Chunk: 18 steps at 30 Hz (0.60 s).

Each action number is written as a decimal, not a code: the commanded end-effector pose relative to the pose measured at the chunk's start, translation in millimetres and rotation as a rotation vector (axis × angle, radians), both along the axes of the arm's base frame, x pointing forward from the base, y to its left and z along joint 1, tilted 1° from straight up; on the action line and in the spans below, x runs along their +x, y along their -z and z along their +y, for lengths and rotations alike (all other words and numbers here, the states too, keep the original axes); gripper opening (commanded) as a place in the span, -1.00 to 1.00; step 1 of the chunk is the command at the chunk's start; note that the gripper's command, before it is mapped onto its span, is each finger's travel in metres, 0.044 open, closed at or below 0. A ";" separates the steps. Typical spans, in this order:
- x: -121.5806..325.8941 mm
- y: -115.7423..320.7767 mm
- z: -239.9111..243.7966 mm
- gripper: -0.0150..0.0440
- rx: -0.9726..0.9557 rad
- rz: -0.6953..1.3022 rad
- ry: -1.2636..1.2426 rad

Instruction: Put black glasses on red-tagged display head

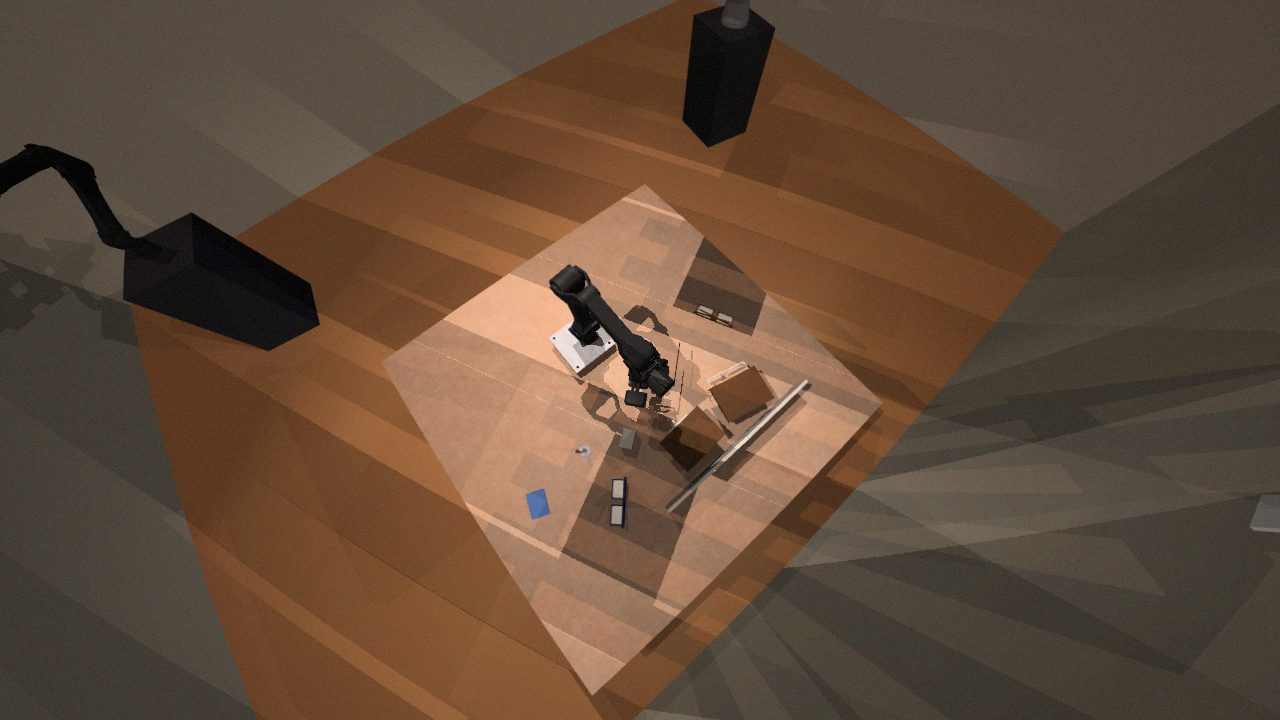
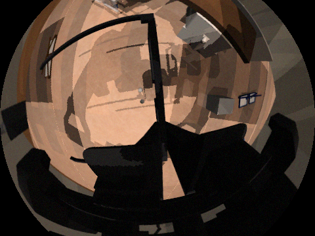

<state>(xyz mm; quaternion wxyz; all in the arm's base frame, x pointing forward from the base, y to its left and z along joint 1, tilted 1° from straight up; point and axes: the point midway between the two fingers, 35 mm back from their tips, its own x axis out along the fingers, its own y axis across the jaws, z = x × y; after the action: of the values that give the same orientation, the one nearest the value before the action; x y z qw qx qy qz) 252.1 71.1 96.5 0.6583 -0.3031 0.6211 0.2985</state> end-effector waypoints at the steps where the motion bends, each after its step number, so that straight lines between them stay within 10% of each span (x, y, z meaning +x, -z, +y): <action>1: -0.1 5.8 -0.4 -0.49 -0.006 0.003 -0.008; 18: 2.9 23.3 0.4 -0.49 -0.006 0.003 -0.008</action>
<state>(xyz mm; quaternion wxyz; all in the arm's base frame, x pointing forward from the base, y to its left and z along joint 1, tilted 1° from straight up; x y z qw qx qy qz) 255.4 72.2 78.9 0.6591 -0.3037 0.6198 0.2987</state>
